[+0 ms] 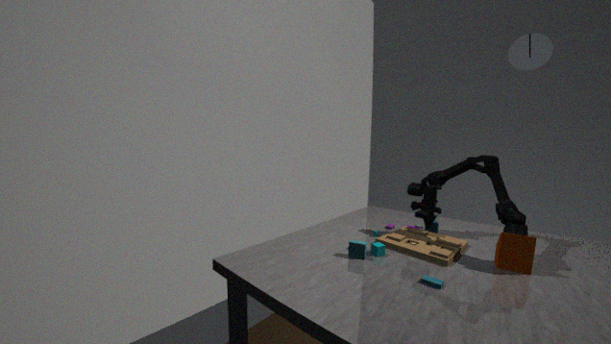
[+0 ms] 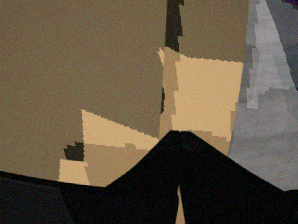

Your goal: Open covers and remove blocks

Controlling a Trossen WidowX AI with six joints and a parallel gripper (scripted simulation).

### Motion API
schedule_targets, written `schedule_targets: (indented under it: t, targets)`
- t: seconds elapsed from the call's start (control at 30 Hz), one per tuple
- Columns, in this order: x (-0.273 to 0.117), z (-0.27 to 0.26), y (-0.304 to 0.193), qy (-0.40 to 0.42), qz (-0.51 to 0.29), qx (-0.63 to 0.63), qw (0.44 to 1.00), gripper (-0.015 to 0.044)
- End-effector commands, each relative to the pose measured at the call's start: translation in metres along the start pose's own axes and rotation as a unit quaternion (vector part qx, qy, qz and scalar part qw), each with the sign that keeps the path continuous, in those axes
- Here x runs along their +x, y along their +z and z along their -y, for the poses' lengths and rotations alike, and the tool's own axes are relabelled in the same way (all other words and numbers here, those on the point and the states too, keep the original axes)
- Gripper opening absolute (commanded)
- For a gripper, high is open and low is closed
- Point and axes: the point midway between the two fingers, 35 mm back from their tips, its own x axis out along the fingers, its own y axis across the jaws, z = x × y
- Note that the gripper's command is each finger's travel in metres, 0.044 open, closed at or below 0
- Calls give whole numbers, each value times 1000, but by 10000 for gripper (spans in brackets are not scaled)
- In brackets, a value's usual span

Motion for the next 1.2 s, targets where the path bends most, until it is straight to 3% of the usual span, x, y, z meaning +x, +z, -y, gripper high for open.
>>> schedule_targets:
  t: [0.0,1.17]
  targets:
    - [4,-1,-1,2,0,-2,1000,0]
    - [13,-29,-8,2,0,-2,1000,0]
